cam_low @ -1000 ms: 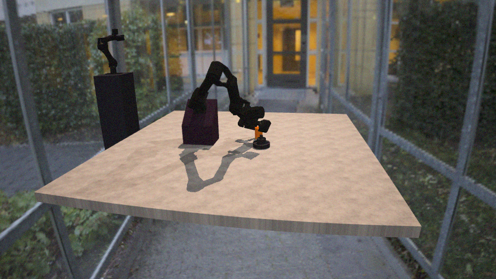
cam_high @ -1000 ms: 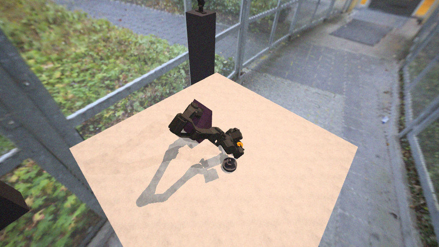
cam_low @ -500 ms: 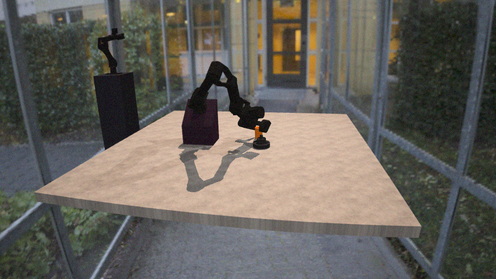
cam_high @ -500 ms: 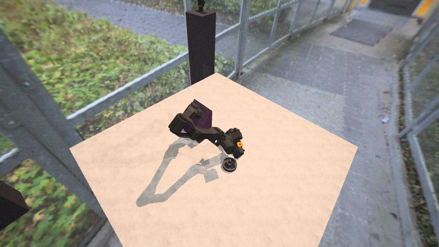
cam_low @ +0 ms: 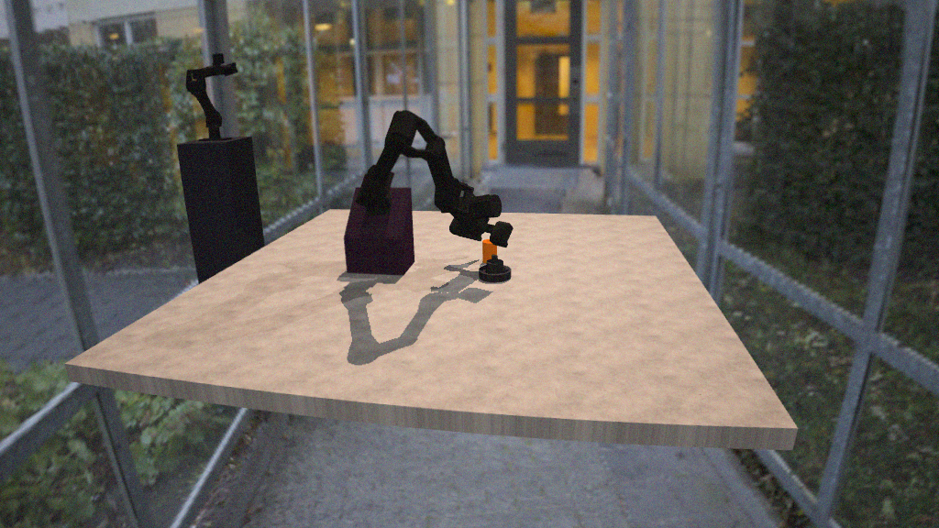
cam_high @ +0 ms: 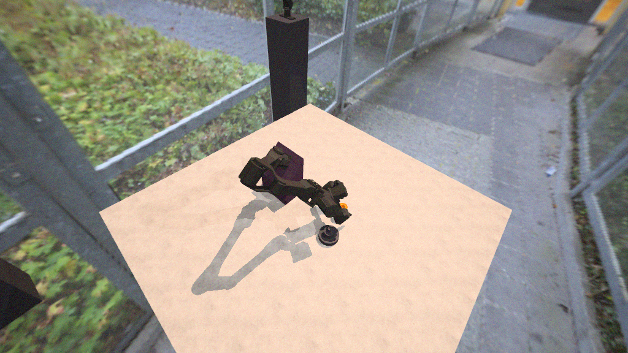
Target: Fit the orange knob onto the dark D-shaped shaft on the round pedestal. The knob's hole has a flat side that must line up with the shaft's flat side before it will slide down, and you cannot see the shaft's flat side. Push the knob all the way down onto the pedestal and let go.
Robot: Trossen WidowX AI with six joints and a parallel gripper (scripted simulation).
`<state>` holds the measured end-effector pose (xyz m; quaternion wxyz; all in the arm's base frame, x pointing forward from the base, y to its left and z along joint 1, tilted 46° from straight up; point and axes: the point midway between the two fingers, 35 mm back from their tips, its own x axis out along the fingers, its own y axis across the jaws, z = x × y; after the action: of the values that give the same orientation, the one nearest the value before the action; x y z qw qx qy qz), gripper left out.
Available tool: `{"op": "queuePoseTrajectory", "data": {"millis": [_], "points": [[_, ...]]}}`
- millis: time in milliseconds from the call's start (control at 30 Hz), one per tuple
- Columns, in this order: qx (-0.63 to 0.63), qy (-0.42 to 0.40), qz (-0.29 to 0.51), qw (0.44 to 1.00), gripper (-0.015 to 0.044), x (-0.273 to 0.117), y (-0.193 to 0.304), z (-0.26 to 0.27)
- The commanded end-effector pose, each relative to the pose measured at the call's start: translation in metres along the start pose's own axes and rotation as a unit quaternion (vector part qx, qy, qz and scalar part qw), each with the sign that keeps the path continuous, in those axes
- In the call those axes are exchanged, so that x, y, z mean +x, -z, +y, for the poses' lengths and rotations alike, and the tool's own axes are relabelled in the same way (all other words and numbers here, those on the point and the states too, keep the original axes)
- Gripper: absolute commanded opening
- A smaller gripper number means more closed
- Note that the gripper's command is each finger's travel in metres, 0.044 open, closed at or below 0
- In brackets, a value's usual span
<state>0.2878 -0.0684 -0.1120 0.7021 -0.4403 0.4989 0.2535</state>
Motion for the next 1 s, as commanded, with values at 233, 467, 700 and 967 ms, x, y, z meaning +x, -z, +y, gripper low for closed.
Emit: {"op": "queuePoseTrajectory", "data": {"millis": [233,467,700,967], "points": [[-0.002,0.009,-0.005,1.0,0.044,-0.045,-0.05,-0.001],[0.036,-0.049,0.16,0.985,0.044,-0.034,-0.051,0.008],[0.016,-0.011,0.366,0.93,0.044,-0.051,-0.064,0.003],[0.003,0.011,0.4,0.916,0.044,-0.057,-0.07,-0.001]]}}
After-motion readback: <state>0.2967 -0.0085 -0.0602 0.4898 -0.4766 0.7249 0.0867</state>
